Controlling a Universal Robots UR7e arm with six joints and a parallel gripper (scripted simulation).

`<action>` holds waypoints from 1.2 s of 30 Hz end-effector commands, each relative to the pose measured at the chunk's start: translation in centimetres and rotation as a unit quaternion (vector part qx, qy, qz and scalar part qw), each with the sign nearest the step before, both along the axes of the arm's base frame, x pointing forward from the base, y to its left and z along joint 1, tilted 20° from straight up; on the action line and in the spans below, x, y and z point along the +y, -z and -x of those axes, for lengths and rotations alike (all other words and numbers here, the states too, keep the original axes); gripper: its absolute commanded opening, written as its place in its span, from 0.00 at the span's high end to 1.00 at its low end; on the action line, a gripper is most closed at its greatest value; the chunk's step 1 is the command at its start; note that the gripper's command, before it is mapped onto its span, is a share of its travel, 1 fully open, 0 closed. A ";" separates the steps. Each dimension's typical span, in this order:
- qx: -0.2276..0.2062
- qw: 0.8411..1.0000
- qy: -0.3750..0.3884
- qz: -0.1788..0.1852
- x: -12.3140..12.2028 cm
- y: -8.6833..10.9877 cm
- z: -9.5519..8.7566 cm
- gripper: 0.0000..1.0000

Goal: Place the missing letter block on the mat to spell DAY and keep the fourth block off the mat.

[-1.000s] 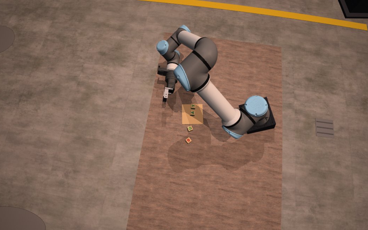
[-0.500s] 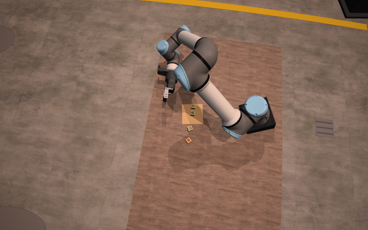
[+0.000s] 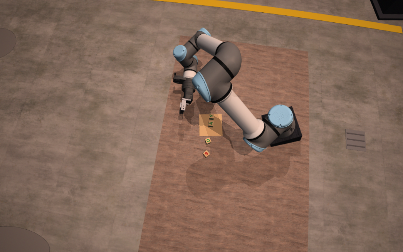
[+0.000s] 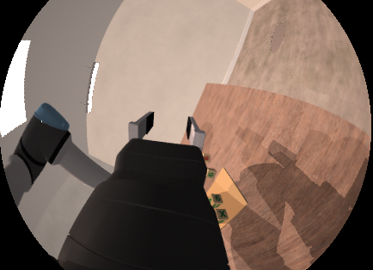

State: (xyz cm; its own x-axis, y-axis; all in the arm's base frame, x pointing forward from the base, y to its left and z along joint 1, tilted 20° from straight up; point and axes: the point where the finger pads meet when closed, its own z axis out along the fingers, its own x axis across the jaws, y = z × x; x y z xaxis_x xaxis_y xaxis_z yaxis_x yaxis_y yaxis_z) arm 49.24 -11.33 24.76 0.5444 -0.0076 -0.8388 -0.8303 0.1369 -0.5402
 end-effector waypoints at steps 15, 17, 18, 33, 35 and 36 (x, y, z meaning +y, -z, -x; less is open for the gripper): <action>-0.044 0.984 0.040 0.166 5.3 2.2 2.1 0.00; -0.049 0.981 0.044 0.183 5.9 2.4 2.4 0.00; -0.051 0.979 0.046 0.191 6.2 2.6 2.5 0.00; -0.082 0.944 0.075 0.311 10.2 4.3 4.1 0.00; -0.087 0.938 0.078 0.327 10.7 4.5 4.4 0.00; -0.089 0.935 0.080 0.335 11.0 4.6 4.5 0.00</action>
State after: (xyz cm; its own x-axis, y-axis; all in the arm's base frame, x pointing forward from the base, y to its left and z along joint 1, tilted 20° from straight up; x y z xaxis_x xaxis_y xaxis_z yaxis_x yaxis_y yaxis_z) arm 45.26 -1.88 20.93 0.6193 -0.5113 -0.5959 -0.7350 -0.1108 -0.6689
